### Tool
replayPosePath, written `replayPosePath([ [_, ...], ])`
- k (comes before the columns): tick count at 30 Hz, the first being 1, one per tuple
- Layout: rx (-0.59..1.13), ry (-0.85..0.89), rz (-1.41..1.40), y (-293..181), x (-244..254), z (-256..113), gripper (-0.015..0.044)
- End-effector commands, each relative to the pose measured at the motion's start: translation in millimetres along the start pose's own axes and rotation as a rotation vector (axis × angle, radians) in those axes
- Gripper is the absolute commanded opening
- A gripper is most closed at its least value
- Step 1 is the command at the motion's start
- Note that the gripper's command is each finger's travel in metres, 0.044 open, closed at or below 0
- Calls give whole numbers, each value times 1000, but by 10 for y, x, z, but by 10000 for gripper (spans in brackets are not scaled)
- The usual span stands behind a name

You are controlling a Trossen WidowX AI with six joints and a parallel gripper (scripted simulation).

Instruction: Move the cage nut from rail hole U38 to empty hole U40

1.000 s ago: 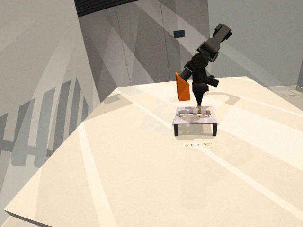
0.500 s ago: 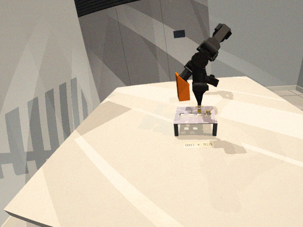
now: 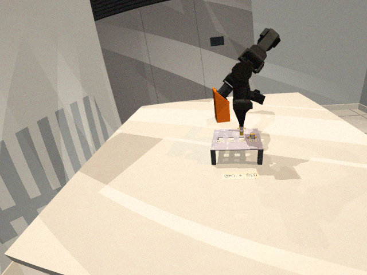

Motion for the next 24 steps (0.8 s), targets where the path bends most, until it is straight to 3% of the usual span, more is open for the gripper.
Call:
replayPosePath([
  [1, -6, 0, -3, 5, -3, -12, 30],
  [20, -1, -52, -2, -3, 35, -132, 30],
  [24, 7, -48, -5, -186, 40, -128, 30],
])
Point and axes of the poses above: the point midway between the two fingers, 35 mm back from their tips, its own z axis out along the fingers, its own x axis across the jaws, y = z × x, the point moved 8 cm from there along -z, back along the fingers, and after that the axes turned 5 degrees about -z, right-handed, at the moved point
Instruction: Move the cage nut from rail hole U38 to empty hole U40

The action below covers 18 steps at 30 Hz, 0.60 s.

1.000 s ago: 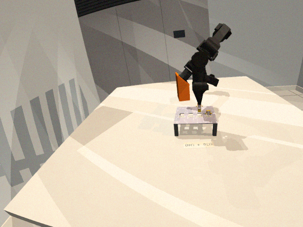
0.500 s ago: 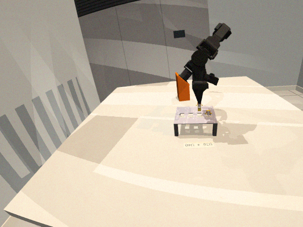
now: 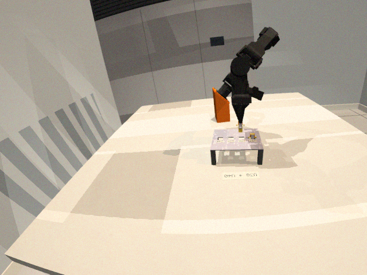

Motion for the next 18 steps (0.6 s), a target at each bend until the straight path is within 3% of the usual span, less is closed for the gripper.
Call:
replayPosePath([
  [1, 2, -2, 5, -216, 16, -5, 30],
  [9, -2, -6, 6, -744, 124, -14, 30],
  [18, -3, 12, 6, -756, 106, 1, 28],
])
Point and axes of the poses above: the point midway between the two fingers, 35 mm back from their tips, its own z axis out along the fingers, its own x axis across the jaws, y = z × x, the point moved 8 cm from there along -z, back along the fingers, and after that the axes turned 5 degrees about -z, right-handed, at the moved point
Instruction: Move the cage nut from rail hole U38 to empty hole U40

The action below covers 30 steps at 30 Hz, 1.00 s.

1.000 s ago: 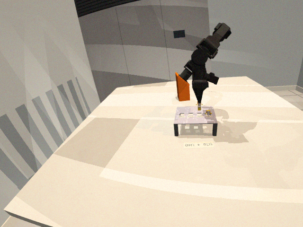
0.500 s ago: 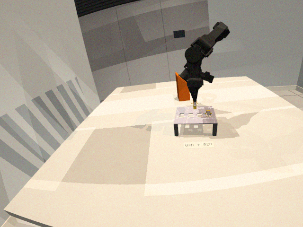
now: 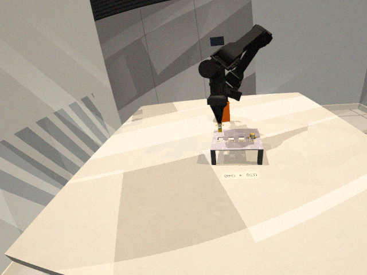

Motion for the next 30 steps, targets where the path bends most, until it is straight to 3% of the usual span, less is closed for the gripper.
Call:
replayPosePath([
  [1, -1, 11, -3, -8, -18, 8, 28],
  [30, -9, 109, -5, -10, -123, 92, 28],
])
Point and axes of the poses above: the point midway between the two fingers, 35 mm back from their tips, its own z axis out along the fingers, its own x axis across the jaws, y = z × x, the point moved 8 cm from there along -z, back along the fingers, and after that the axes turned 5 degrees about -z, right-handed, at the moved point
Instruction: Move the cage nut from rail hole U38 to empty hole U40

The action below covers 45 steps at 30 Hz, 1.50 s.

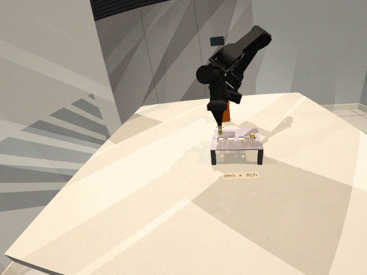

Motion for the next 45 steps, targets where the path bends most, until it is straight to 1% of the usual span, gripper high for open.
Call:
replayPosePath([
  [1, 4, 13, -5, -1, -23, 4, 28],
  [15, 1, 45, -7, -1, -55, 43, 28],
  [31, 0, 46, -6, 1, -16, 277, 28],
  [45, -1, 51, -6, 1, -25, 281, 28],
])
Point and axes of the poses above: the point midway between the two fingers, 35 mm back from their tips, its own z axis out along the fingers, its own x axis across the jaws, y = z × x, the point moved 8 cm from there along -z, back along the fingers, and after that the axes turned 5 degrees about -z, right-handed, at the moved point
